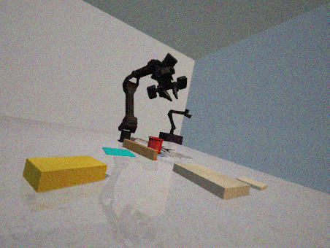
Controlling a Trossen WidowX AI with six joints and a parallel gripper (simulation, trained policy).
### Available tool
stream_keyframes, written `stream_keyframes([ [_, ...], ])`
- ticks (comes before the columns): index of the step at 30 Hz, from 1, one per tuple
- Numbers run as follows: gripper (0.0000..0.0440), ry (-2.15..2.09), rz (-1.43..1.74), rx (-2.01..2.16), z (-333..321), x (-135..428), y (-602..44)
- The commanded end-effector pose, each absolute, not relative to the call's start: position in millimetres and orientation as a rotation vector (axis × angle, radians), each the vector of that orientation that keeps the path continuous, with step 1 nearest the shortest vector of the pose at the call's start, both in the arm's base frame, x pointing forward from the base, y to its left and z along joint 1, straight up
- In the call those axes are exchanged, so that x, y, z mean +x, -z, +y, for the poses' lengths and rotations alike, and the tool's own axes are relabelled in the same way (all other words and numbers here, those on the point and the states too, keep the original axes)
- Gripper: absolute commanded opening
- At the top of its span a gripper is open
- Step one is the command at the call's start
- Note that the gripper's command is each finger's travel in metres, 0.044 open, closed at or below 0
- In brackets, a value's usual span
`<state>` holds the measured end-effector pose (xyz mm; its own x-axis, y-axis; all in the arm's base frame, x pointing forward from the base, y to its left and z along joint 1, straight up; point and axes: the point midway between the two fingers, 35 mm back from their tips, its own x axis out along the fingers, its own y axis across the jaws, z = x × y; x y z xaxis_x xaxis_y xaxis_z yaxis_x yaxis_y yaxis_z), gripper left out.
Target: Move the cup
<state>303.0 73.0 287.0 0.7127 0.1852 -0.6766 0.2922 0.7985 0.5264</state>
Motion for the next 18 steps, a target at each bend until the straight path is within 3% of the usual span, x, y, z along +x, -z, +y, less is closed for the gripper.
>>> stream_keyframes([
  [1, 0.0116, 0.101, 0.854, 0.703, 77.6, 299.5, -283.7],
  [18, 0.0113, 0.303, 1.095, 0.754, 79.8, 281.7, -253.9],
])
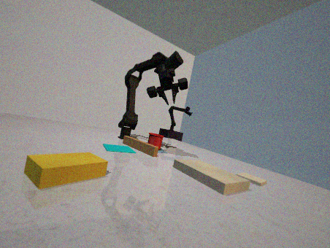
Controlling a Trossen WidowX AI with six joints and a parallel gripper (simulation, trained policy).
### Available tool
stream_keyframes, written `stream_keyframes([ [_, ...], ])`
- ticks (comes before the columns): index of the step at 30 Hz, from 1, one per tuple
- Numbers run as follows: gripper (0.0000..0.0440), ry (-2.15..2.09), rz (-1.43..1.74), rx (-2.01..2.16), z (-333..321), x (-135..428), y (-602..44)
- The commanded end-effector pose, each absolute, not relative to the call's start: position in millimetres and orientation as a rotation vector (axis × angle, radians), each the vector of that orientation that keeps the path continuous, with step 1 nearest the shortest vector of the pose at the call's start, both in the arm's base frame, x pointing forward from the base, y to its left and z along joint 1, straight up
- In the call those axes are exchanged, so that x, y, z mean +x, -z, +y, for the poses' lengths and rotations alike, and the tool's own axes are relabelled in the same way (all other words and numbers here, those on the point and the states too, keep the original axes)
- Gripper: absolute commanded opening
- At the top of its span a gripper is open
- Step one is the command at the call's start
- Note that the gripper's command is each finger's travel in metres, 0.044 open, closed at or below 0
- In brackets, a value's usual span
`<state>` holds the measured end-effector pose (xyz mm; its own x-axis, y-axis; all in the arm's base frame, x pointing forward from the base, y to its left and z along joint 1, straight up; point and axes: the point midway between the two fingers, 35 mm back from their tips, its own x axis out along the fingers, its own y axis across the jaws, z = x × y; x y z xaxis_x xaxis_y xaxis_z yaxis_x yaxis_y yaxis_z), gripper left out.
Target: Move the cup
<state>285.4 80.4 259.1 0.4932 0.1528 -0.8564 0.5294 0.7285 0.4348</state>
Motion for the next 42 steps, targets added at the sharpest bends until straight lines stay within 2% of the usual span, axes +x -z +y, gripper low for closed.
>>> stream_keyframes([
  [1, 0.0114, 0.316, 1.108, 0.753, 79.4, 280.5, -251.6],
  [24, 0.0144, 0.597, 1.388, 0.668, 63.5, 248.7, -199.8],
  [42, 0.0161, 0.763, 1.472, 0.633, 56.6, 235.9, -159.1],
])
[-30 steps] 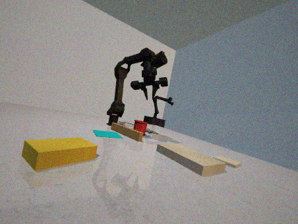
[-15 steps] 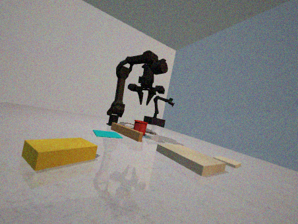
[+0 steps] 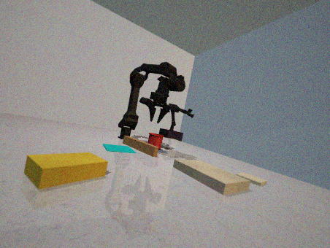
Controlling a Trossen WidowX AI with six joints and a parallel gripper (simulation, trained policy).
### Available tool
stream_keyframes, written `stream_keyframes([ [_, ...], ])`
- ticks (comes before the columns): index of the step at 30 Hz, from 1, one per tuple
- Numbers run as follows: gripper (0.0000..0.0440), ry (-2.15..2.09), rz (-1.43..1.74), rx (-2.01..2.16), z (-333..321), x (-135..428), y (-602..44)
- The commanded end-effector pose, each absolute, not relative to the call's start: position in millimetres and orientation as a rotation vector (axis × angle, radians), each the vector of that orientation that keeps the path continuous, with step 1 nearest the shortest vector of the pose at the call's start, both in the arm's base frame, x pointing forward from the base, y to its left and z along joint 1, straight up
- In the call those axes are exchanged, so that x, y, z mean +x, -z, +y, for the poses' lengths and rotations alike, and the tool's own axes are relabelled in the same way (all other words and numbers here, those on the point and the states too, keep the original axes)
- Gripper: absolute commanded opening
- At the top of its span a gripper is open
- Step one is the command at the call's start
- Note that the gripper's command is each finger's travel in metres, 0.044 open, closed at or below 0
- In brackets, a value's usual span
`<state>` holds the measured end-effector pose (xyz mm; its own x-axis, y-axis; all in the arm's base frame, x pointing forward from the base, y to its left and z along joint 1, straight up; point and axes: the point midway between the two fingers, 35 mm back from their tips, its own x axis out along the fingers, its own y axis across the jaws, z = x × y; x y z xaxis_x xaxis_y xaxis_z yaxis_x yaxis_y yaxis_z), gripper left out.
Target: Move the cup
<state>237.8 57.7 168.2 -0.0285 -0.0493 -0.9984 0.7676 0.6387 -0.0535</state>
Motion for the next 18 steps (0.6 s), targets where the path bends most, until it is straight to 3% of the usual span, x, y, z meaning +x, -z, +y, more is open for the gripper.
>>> stream_keyframes([
  [1, 0.0162, 0.770, 1.475, 0.631, 56.5, 235.4, -156.5],
  [18, 0.0174, 0.841, 1.509, 0.592, 56.2, 227.7, -108.9],
])
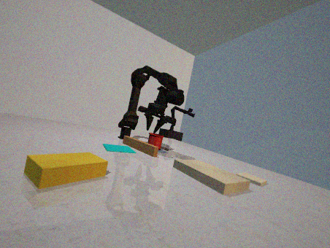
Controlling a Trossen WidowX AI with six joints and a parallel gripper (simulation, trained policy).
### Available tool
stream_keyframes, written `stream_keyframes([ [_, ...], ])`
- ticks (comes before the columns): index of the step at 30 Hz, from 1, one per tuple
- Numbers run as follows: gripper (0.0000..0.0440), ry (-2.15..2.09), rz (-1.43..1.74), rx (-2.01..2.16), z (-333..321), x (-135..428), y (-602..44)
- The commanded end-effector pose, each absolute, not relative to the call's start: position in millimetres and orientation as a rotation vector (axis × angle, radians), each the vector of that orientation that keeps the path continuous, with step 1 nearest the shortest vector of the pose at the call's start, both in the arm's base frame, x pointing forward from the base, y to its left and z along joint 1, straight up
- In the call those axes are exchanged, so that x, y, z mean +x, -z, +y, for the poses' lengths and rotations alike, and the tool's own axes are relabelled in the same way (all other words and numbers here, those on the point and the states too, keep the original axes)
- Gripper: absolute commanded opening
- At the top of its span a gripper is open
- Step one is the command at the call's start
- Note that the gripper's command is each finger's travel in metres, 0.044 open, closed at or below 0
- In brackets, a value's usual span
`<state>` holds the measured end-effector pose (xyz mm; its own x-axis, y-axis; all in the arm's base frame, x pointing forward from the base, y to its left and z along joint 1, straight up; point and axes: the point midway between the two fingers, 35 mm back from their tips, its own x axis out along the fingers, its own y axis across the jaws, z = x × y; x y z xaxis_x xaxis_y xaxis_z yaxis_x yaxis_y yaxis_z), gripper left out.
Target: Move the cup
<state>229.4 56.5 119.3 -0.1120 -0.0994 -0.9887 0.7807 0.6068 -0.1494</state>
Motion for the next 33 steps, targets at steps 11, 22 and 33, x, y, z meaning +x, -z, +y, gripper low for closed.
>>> stream_keyframes([
  [11, 0.0171, 0.829, 1.534, 0.552, 56.0, 222.3, -72.8],
  [22, 0.0000, 0.765, 1.538, 0.503, 53.2, 221.1, -52.4],
  [33, 0.0000, 0.745, 1.490, 0.540, 51.2, 230.0, -66.7],
])
